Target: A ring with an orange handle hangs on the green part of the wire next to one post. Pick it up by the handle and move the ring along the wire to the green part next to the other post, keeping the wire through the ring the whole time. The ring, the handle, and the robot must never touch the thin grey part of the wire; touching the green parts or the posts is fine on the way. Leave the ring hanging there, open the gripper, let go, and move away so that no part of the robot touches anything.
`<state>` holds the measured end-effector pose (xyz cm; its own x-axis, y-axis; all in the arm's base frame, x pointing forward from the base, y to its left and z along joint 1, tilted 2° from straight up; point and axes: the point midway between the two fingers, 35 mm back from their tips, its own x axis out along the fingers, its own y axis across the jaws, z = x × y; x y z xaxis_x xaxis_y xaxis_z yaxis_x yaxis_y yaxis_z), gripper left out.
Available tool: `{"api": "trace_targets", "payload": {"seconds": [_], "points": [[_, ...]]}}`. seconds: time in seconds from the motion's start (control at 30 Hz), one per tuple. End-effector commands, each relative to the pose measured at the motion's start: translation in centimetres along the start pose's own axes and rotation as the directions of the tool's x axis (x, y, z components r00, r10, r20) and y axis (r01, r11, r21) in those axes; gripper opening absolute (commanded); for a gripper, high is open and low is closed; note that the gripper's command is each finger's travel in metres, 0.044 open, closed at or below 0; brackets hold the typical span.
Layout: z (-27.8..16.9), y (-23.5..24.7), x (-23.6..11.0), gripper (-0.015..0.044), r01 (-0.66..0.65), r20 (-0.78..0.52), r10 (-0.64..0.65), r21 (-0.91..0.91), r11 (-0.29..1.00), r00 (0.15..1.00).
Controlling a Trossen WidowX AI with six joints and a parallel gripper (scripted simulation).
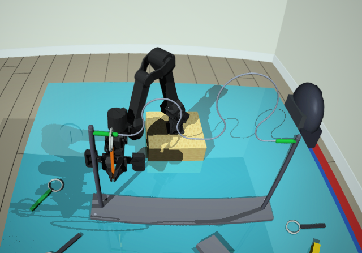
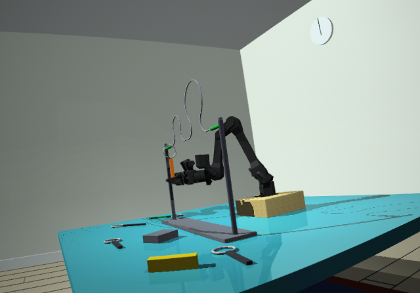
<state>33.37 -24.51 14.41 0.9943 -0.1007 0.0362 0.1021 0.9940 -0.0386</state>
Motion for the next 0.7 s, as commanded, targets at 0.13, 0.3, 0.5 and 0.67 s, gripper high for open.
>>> {"api": "trace_targets", "payload": {"seconds": [0.13, 0.3, 0.5, 0.67], "points": [[1.0, 0.0, 0.0, -0.015, 0.0, 0.001, 0.0, -0.002, 1.0, 1.0], [2.0, 0.1, 0.1, -0.015, 0.0, 0.002, 0.0, -0.002, 1.0, 1.0], [2.0, 0.1, 0.1, -0.015, 0.0, 0.002, 0.0, -0.002, 1.0, 1.0], [2.0, 0.1, 0.1, -0.015, 0.0, 0.002, 0.0, -0.002, 1.0, 1.0]]}}
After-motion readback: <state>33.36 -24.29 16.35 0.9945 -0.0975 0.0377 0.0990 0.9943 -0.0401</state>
